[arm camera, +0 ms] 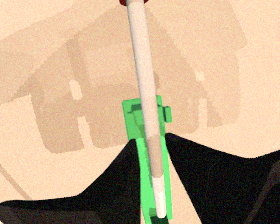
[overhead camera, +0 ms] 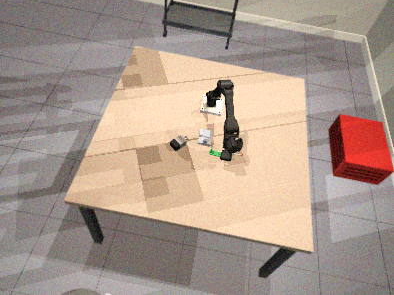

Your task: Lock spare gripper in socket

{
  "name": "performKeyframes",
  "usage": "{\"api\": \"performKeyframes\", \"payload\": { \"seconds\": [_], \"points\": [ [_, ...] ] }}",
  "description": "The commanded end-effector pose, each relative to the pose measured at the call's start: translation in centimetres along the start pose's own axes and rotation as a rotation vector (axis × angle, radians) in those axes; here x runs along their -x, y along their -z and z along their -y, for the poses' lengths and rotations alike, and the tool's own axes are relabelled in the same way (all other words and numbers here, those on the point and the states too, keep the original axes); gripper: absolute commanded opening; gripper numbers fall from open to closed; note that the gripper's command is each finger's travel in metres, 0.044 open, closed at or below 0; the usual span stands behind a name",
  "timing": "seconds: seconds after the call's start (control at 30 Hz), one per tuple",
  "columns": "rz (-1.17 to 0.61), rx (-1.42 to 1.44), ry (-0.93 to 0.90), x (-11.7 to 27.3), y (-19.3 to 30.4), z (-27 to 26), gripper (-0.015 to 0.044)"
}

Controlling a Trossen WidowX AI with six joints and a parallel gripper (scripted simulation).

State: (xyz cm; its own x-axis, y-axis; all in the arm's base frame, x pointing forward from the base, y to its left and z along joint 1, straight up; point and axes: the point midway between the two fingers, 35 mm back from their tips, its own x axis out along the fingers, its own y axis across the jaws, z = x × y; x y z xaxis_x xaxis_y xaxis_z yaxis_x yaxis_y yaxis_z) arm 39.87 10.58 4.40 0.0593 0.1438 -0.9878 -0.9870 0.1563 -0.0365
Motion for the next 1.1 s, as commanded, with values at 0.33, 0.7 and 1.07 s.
{"api": "performKeyframes", "payload": {
  "seconds": [0.33,0.7,1.07],
  "points": [
    [-0.003,0.004,-0.003,0.0,0.1,0.0,0.0000],
    [-0.010,-0.004,-0.026,1.8,0.0,-0.5,0.0000],
    [-0.019,-0.007,-0.050,3.0,0.0,-1.0,0.0000]
  ]
}}
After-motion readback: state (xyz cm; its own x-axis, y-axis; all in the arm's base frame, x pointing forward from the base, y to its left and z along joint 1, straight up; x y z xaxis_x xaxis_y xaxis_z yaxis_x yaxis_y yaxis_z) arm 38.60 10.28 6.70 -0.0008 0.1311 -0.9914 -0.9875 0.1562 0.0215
